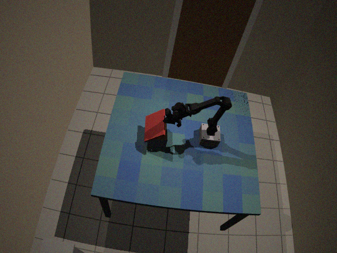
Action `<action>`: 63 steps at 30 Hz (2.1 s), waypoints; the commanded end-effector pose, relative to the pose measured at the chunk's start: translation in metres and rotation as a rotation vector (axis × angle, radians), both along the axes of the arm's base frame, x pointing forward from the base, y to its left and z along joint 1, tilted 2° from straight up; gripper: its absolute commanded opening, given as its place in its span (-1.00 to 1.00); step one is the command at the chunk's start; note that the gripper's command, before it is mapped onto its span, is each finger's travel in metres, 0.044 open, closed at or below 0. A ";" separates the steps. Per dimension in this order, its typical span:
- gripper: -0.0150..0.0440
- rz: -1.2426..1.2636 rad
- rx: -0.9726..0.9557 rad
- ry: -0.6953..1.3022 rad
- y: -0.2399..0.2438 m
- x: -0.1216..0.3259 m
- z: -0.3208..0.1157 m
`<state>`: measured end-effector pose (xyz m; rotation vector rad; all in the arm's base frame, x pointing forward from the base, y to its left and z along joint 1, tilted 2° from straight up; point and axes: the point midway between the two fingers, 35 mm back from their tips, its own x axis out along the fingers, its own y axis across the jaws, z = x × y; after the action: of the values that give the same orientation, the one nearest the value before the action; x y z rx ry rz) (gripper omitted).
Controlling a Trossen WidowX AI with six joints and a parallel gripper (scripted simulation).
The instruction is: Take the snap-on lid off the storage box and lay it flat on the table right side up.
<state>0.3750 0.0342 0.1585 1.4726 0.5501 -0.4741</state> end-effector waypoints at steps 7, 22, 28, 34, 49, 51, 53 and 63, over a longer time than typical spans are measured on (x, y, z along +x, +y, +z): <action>-0.49 0.003 0.001 -0.018 0.001 0.002 0.019; -0.49 0.003 0.001 -0.018 0.001 0.001 0.039; -0.49 0.003 0.001 -0.018 0.001 0.001 0.045; -0.49 0.003 0.002 -0.018 0.008 -0.002 0.037; -0.49 0.003 0.005 -0.017 0.037 -0.008 0.036; -0.49 0.003 0.006 -0.017 0.041 -0.009 0.036; -0.49 0.003 0.006 -0.017 0.045 -0.010 0.036; -0.49 0.003 0.009 -0.016 0.065 -0.014 0.035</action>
<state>0.3608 0.0940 0.1903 1.4748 0.5532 -0.4619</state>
